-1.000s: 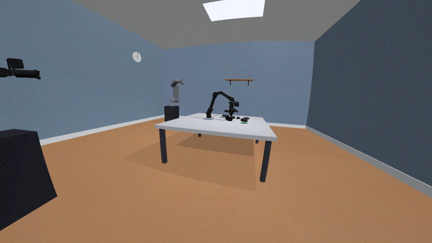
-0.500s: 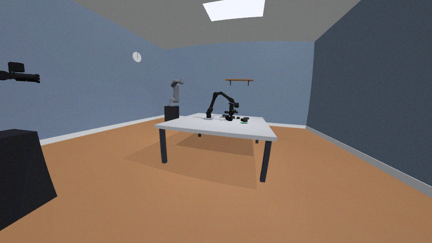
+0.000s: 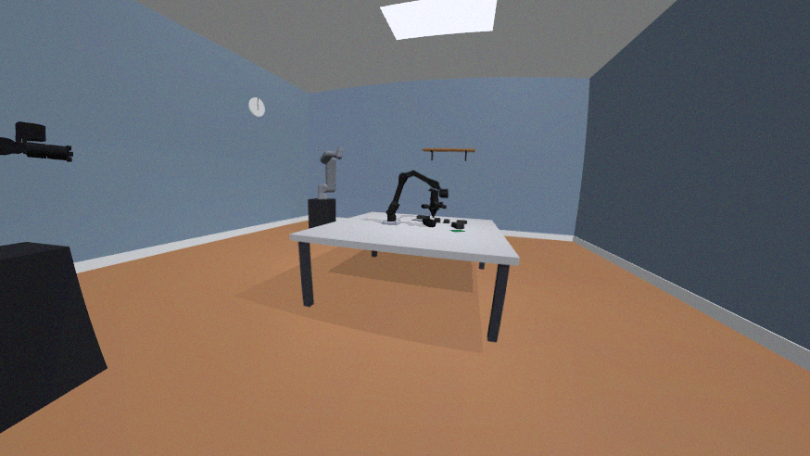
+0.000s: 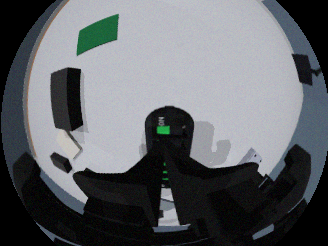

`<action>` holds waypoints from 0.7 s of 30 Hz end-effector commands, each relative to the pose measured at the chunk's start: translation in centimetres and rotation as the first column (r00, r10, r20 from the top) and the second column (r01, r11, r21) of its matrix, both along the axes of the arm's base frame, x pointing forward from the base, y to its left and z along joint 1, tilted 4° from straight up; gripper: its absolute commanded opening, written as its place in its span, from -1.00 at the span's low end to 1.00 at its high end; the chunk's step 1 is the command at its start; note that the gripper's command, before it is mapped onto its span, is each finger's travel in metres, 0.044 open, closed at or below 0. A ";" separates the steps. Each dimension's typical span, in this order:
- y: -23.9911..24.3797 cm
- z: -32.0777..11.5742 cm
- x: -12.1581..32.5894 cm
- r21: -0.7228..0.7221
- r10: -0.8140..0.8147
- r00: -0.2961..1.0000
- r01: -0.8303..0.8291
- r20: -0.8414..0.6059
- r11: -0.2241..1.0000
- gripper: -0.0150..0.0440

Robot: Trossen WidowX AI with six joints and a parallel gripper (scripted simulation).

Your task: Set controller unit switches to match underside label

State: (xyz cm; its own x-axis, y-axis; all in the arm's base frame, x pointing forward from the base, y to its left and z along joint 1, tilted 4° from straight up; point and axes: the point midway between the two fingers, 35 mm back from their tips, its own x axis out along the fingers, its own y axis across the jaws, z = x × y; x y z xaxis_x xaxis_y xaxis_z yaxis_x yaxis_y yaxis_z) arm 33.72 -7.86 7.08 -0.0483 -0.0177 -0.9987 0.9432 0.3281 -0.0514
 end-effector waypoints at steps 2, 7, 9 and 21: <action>0.0 1.2 0.1 -0.002 0.002 1.000 -0.002 0.009 1.000 -0.49; 4.2 1.5 -2.4 0.001 -0.001 1.000 0.000 0.007 1.000 -0.49; 4.4 1.6 -2.6 0.002 -0.001 1.000 0.001 0.007 1.000 -0.49; 4.4 1.6 -2.6 0.002 -0.001 1.000 0.001 0.007 1.000 -0.49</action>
